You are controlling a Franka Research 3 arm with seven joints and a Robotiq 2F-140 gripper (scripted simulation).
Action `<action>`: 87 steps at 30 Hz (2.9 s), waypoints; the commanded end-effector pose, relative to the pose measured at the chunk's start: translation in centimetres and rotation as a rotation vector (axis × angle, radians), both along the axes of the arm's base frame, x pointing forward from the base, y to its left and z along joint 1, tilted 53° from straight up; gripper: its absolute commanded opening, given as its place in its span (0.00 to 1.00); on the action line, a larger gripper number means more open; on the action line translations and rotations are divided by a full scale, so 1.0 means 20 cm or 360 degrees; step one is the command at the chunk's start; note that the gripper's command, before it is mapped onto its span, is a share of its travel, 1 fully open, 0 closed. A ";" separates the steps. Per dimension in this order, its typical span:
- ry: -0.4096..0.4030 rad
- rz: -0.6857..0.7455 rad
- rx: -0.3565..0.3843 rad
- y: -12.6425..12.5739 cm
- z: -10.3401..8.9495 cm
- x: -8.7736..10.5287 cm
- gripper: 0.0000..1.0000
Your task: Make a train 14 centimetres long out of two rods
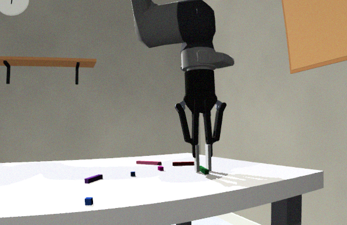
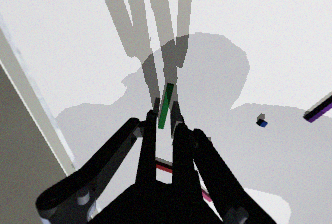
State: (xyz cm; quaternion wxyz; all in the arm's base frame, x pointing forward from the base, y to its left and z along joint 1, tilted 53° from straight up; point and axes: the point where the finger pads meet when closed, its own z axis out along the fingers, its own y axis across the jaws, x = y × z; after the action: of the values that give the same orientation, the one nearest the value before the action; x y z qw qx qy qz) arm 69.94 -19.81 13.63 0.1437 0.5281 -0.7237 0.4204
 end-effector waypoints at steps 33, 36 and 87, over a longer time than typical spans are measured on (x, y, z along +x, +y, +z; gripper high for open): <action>-0.0007 0.0000 -0.0001 -0.01 0.00 0.01 0.12; -0.0007 0.0000 -0.0001 -0.01 0.00 0.01 0.12; -0.0007 0.0000 -0.0001 0.35 0.29 -0.11 0.12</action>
State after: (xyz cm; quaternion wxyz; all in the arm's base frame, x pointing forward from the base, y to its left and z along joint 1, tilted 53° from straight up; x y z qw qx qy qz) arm 68.88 -13.13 18.78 0.1285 0.5295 -0.7229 0.4248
